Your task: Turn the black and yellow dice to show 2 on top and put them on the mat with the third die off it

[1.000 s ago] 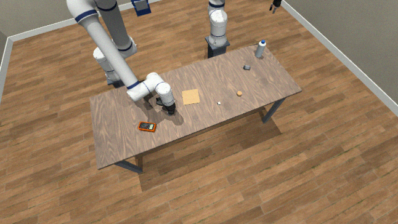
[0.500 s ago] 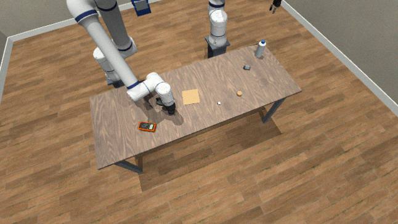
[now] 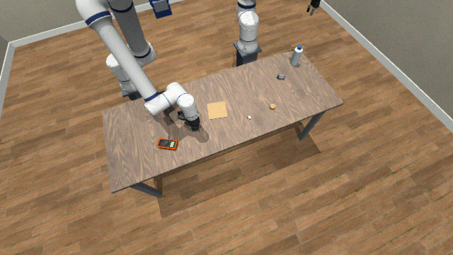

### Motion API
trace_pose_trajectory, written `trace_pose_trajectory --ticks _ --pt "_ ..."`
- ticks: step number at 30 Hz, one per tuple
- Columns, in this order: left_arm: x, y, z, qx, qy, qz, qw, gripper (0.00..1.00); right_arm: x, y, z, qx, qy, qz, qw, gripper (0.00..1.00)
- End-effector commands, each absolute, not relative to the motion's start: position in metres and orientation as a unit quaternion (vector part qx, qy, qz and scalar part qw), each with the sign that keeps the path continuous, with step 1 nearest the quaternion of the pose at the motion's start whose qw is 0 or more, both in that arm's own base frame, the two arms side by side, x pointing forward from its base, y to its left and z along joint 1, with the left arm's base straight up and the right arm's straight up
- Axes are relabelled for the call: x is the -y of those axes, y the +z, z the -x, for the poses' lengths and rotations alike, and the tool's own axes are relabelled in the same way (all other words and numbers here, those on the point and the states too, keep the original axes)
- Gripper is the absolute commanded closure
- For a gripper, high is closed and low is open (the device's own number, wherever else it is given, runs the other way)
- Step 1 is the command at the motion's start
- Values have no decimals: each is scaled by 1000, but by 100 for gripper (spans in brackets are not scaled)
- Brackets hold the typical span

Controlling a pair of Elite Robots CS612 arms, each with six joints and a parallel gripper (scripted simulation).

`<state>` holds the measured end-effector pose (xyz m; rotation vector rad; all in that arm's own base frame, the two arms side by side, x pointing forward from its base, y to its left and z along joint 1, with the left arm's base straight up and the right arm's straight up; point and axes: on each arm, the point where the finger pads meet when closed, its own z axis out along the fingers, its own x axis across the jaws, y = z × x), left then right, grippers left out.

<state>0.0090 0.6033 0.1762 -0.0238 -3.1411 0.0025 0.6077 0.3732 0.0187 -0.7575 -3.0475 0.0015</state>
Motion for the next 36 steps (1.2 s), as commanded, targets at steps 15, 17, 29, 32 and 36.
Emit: trace_pose_trajectory --ticks 15,17,29,32,36 --pt "-604 177 -9 1000 0 8 0 0 -373 20 -608 970 0 241 0 60" --pt "-604 177 -9 1000 0 8 0 0 -373 23 -608 970 0 241 0 60" --pt "-604 177 -9 1000 0 8 0 0 -373 90 -608 970 0 241 0 60" --pt "-604 177 -9 1000 0 8 0 0 -373 103 -608 970 0 241 0 60" --pt "-604 177 -9 1000 0 8 0 0 -373 118 -608 970 0 241 0 60"
